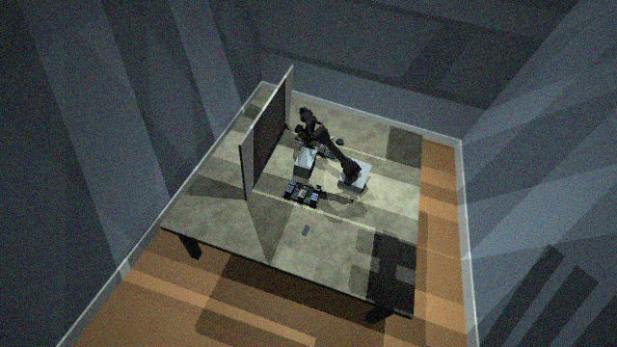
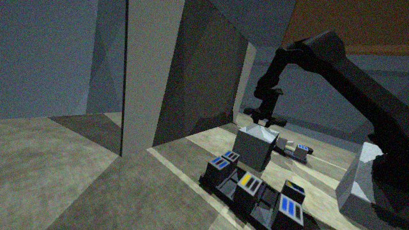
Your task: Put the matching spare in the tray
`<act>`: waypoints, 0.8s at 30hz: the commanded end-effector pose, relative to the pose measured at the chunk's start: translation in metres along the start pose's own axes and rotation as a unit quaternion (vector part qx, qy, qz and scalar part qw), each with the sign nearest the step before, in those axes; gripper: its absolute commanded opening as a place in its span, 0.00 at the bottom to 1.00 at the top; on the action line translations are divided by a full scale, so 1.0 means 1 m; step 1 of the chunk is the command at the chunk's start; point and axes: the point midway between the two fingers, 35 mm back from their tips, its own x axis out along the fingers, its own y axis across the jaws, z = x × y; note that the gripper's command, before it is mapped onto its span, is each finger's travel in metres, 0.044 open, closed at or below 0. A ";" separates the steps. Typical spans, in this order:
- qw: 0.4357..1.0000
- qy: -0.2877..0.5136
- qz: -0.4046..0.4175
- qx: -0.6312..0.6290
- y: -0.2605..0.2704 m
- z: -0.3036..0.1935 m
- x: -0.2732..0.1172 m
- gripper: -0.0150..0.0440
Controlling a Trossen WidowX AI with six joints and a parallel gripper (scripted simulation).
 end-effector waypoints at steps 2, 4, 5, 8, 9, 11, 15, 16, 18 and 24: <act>1.000 -0.004 0.001 0.003 0.003 0.002 0.007 0.25; 1.000 -0.004 0.001 0.003 0.003 0.002 0.009 0.25; 1.000 -0.004 0.001 0.003 0.003 0.002 0.010 0.25; 1.000 -0.004 0.001 0.003 0.004 0.003 0.012 0.25; 1.000 -0.004 0.001 0.003 0.004 0.003 0.012 0.25; 1.000 -0.004 0.001 0.003 0.004 0.003 0.012 0.25; 1.000 -0.001 0.001 0.000 0.002 0.002 0.009 0.43; 1.000 -0.001 0.001 0.000 0.002 0.002 0.009 0.48; 1.000 -0.001 0.001 0.000 0.002 0.002 0.009 0.57; 1.000 -0.001 0.001 0.000 0.002 0.002 0.009 0.83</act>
